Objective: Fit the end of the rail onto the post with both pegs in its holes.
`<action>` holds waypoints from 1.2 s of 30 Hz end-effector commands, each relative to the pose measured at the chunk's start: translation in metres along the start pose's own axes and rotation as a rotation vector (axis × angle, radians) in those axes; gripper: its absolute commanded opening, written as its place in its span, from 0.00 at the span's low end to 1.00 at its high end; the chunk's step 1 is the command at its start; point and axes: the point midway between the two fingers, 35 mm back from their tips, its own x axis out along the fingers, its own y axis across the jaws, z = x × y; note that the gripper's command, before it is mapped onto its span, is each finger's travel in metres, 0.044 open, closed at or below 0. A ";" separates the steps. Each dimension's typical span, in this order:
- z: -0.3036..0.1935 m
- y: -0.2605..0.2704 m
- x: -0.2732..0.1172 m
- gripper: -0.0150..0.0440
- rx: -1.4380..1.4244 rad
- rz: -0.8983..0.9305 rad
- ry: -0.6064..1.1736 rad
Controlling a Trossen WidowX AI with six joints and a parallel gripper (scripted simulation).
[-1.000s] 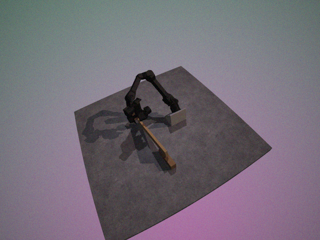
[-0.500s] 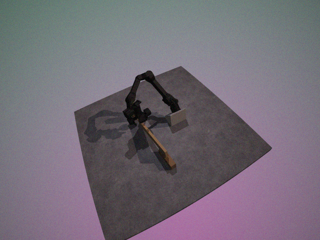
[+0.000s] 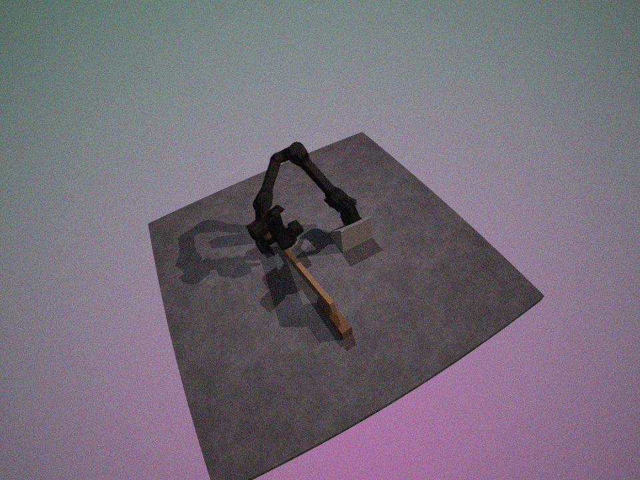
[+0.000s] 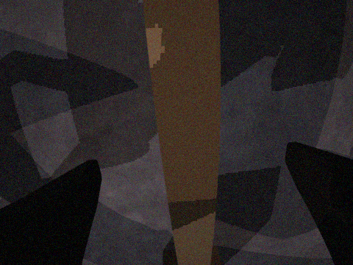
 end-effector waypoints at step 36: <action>-0.002 0.004 0.027 0.30 -0.006 0.007 0.009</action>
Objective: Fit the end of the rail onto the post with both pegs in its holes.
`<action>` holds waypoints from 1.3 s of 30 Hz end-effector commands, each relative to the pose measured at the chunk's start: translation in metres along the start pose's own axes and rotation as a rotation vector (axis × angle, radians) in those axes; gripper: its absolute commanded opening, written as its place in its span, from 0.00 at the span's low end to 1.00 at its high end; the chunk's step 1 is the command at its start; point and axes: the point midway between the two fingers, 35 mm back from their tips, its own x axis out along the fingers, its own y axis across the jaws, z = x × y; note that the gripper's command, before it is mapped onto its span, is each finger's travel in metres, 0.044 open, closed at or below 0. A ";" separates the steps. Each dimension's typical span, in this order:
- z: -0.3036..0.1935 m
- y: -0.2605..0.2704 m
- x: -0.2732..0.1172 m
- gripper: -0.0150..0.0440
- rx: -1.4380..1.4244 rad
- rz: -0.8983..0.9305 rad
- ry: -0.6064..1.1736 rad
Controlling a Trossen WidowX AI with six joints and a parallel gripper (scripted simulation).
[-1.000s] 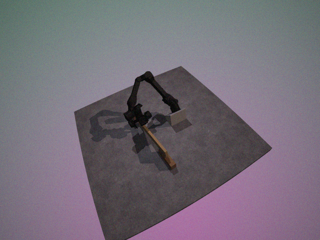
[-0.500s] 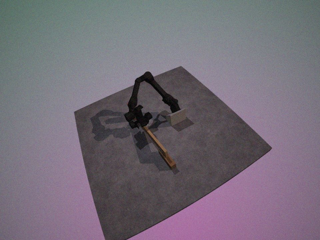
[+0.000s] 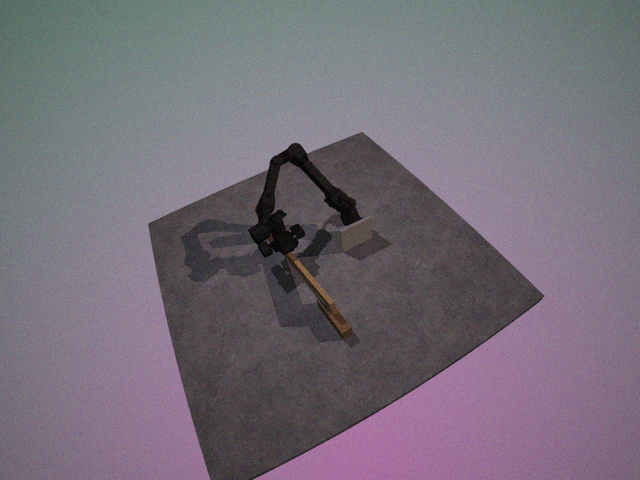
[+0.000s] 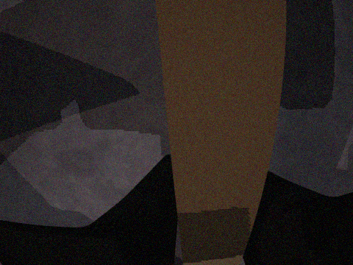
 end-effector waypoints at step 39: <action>0.000 -0.001 -0.013 0.25 -0.002 0.000 0.003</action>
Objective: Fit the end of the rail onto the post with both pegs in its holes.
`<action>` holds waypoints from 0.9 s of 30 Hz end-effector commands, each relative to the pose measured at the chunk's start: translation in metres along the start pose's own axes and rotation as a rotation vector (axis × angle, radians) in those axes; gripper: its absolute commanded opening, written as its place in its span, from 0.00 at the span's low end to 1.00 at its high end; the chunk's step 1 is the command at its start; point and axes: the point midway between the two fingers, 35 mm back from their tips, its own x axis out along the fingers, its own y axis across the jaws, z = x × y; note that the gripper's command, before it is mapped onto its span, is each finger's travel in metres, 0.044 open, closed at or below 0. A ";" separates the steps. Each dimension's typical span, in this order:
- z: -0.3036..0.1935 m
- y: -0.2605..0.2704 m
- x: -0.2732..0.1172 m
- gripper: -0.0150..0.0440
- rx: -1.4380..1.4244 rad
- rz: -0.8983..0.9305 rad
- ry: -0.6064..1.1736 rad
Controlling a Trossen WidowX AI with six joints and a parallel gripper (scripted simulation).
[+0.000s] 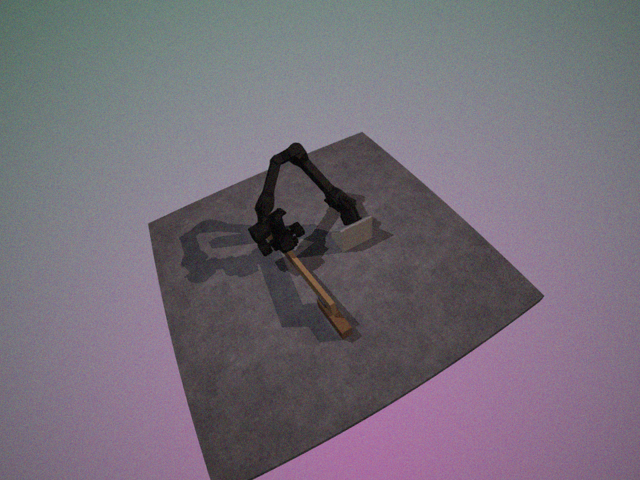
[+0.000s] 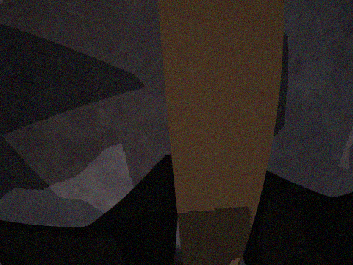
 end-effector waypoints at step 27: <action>0.001 -0.003 -0.017 0.25 0.000 -0.005 -0.010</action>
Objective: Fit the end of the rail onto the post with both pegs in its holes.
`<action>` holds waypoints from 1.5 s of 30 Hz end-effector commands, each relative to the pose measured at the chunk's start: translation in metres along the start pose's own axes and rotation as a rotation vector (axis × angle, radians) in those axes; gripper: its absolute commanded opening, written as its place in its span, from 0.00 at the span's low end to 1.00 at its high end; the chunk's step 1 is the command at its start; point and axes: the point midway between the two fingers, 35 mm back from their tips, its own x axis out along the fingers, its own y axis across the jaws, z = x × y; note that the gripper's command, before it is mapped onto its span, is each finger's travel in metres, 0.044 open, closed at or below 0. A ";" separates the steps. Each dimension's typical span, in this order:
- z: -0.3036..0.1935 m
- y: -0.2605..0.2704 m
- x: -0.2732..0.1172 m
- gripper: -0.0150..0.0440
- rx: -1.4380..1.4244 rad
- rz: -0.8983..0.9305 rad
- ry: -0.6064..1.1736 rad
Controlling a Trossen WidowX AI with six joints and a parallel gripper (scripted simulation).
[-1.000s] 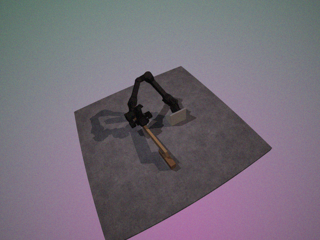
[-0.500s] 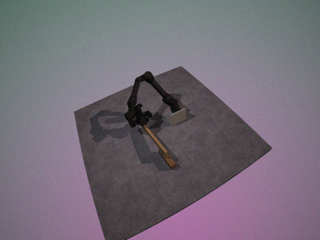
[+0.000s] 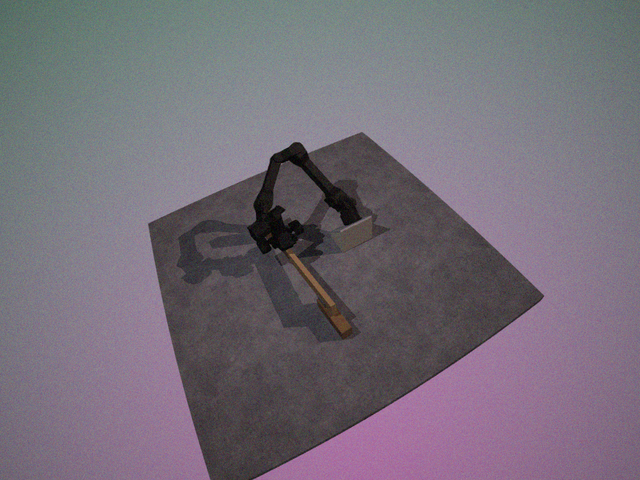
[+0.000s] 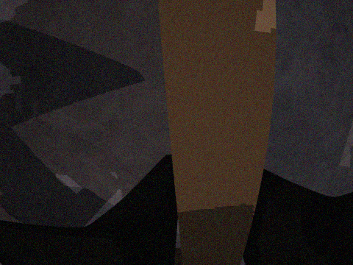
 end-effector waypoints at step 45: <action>0.002 -0.001 -0.026 0.25 0.002 -0.004 -0.015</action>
